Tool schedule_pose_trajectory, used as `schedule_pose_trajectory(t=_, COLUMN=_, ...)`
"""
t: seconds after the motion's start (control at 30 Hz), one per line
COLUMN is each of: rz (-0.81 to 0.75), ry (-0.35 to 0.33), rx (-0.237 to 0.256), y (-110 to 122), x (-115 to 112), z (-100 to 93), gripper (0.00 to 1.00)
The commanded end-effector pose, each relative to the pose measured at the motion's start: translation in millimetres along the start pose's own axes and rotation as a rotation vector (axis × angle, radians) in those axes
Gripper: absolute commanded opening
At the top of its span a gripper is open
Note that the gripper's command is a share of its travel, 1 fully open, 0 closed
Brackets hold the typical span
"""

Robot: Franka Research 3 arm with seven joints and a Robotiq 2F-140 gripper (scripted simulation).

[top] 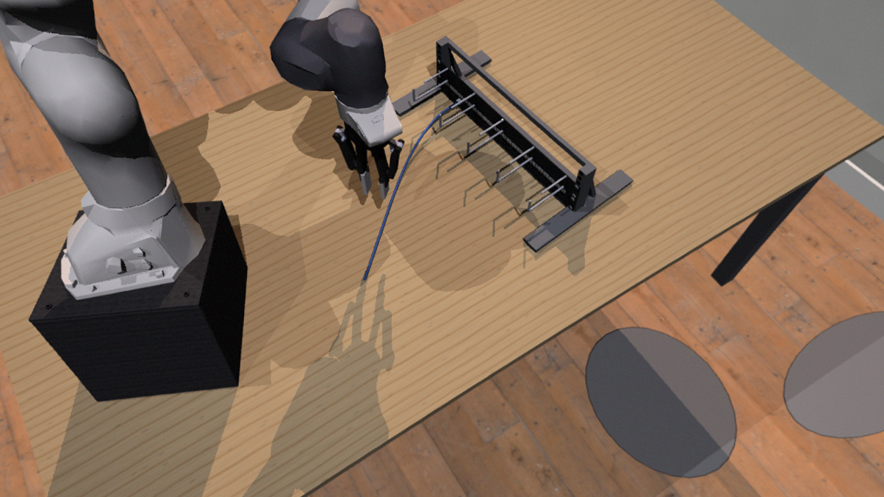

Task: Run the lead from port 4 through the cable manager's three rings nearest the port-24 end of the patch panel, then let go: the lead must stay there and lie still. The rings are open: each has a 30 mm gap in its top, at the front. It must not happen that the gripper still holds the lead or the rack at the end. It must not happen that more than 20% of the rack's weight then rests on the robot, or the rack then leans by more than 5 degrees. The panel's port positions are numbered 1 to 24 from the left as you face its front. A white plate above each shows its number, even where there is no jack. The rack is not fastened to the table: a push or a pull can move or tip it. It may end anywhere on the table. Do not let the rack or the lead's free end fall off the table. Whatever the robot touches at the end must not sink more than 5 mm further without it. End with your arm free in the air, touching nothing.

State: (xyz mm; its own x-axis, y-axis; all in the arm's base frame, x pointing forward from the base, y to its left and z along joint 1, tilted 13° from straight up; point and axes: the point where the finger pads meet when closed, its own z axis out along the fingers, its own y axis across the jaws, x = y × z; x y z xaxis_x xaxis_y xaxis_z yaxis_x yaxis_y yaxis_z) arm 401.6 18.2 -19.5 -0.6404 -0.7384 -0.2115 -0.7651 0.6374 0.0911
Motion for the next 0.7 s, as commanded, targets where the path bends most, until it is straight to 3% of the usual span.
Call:
schedule_pose_trajectory(t=0.0, rz=-0.032, ry=-0.003, rx=0.011, y=-3.5, x=-0.1, z=8.2, gripper=0.2)
schedule_pose_trajectory(t=0.67, rz=-0.032, ry=-0.003, rx=0.011, y=-4.0, x=-0.8, z=80.7, gripper=0.2)
